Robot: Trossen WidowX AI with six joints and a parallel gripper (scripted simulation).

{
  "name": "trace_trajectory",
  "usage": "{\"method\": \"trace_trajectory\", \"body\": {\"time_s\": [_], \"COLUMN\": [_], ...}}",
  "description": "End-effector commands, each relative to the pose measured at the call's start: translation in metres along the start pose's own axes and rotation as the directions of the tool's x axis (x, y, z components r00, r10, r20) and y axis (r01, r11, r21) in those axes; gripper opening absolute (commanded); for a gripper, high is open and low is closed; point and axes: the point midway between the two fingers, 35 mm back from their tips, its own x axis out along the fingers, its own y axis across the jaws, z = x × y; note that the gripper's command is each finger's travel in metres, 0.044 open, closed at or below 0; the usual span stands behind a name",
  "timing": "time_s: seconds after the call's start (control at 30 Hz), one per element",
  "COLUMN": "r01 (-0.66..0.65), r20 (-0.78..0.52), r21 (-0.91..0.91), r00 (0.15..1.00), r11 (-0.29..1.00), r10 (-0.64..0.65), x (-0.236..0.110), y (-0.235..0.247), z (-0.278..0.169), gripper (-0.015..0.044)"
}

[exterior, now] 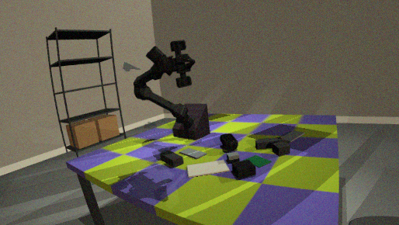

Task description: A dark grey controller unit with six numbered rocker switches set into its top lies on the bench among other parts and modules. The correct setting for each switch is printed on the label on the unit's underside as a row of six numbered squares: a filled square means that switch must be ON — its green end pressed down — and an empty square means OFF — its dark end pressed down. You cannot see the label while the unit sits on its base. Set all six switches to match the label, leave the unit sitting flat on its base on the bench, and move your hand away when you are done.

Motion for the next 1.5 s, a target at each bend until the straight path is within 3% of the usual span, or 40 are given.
{"method": "trace_trajectory", "body": {"time_s": [0.0, 0.23, 0.47, 0.63, 0.83, 1.47], "r01": [0.180, 0.413, 0.567, 0.602, 0.552, 0.549], "r20": [-0.097, -0.215, -0.271, -0.256, -0.185, -0.182], "r21": [-0.082, -0.247, -0.462, -0.629, -0.789, -0.794], "r00": [0.977, 0.859, 0.642, 0.437, 0.204, 0.194], "r11": [0.980, 0.877, 0.682, 0.492, 0.269, 0.261], "r10": [-0.188, -0.465, -0.718, -0.862, -0.961, -0.964], "x": [0.013, 0.007, -0.032, -0.080, -0.143, -0.144], "y": [-0.059, -0.150, -0.242, -0.303, -0.356, -0.368], "z": [-0.048, -0.115, -0.171, -0.199, -0.212, -0.212], "gripper": [0.0000, 0.0000, 0.0000, 0.0000, 0.0000, 0.0000]}}
